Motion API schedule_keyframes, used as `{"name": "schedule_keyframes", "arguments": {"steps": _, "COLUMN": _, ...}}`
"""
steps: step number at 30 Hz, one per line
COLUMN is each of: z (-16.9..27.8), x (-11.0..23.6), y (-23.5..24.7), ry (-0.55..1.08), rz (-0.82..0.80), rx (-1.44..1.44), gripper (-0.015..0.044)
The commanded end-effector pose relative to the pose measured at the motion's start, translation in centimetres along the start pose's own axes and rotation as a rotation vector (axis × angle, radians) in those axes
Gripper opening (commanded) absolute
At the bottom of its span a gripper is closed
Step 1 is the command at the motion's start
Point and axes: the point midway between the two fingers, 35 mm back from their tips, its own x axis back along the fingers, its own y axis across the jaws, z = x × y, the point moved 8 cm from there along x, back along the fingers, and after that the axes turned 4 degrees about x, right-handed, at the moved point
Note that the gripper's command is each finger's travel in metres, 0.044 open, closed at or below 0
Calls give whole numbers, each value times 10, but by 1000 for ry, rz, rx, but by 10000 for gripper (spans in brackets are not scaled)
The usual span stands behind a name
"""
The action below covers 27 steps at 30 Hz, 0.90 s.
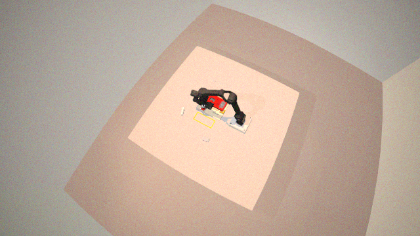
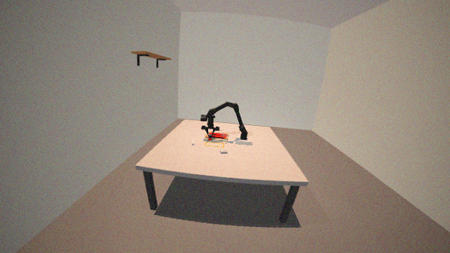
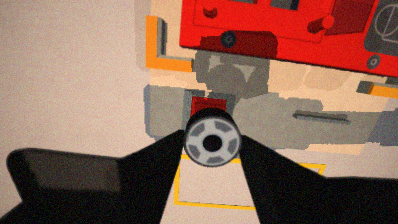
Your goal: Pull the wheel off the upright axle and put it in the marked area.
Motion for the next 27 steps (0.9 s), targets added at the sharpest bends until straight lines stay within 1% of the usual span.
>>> {"name": "schedule_keyframes", "arguments": {"steps": 1, "z": 0, "x": 5, "y": 0, "ry": 0, "rz": -6, "rx": -1, "gripper": 0}}
{"name": "schedule_keyframes", "arguments": {"steps": 27, "z": 0, "x": 13, "y": 0, "ry": -1, "rz": -8, "rx": -1, "gripper": 0}}
